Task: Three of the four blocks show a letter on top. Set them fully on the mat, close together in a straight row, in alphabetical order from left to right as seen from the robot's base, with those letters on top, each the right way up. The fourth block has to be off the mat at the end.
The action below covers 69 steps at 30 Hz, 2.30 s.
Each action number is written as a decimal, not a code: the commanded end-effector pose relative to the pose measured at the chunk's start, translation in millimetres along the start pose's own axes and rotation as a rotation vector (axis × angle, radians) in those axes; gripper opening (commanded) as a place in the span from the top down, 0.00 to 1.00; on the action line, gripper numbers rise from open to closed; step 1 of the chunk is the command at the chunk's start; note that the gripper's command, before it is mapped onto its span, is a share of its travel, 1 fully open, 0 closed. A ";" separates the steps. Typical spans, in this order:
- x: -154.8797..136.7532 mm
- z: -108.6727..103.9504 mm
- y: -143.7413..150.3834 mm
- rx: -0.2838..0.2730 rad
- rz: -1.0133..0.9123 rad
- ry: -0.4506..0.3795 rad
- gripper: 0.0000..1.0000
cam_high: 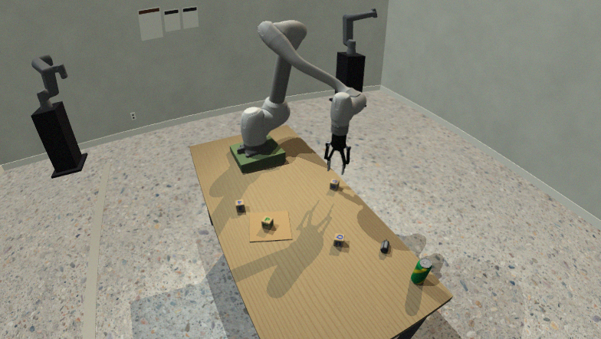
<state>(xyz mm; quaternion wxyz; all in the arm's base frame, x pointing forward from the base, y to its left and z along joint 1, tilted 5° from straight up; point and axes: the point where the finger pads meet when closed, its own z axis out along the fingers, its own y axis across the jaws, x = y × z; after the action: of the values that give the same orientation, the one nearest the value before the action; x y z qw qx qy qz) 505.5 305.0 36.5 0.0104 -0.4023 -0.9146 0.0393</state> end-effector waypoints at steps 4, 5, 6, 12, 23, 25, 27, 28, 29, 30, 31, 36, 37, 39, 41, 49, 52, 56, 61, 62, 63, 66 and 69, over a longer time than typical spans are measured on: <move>0.0 0.1 0.4 -0.001 0.000 0.000 0.45; 0.0 0.4 0.4 -0.001 0.000 0.000 0.45; 0.0 0.8 0.4 -0.001 0.000 0.000 0.45; 0.0 4.1 0.5 -0.001 0.001 0.000 0.45; 0.2 16.6 0.5 -0.001 0.001 0.000 0.45; 0.2 19.7 0.5 -0.001 0.001 0.000 0.45; 0.2 23.0 0.5 -0.001 0.001 0.000 0.45; 0.2 24.6 0.5 -0.001 0.001 0.000 0.45; 0.2 24.6 0.5 -0.001 0.001 0.000 0.45; 0.2 24.6 0.5 -0.001 0.001 0.000 0.45; 0.3 26.2 0.5 -0.001 0.001 0.000 0.45; 0.3 34.1 0.6 -0.001 0.001 0.000 0.45; 0.4 35.6 0.6 -0.001 0.001 0.000 0.45; 0.4 38.4 0.6 -0.001 0.001 0.000 0.45; 0.4 41.0 0.6 -0.001 0.001 0.000 0.45; 0.5 47.1 0.6 -0.001 0.001 0.000 0.45; 0.5 49.1 0.6 -0.001 0.001 0.000 0.45; 0.5 50.7 0.6 -0.001 0.001 0.000 0.45; 0.5 51.4 0.6 -0.001 0.001 0.000 0.45; 0.5 51.4 0.6 -0.001 0.001 0.000 0.45; 0.5 51.4 0.6 -0.001 0.001 0.000 0.45; 0.5 51.4 0.6 -0.001 0.001 0.000 0.45; 0.5 51.4 0.6 -0.001 0.001 0.000 0.45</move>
<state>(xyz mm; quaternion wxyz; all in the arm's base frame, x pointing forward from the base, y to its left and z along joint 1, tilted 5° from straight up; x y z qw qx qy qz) 502.6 302.2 -15.4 0.0102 -0.4025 -0.9145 0.0395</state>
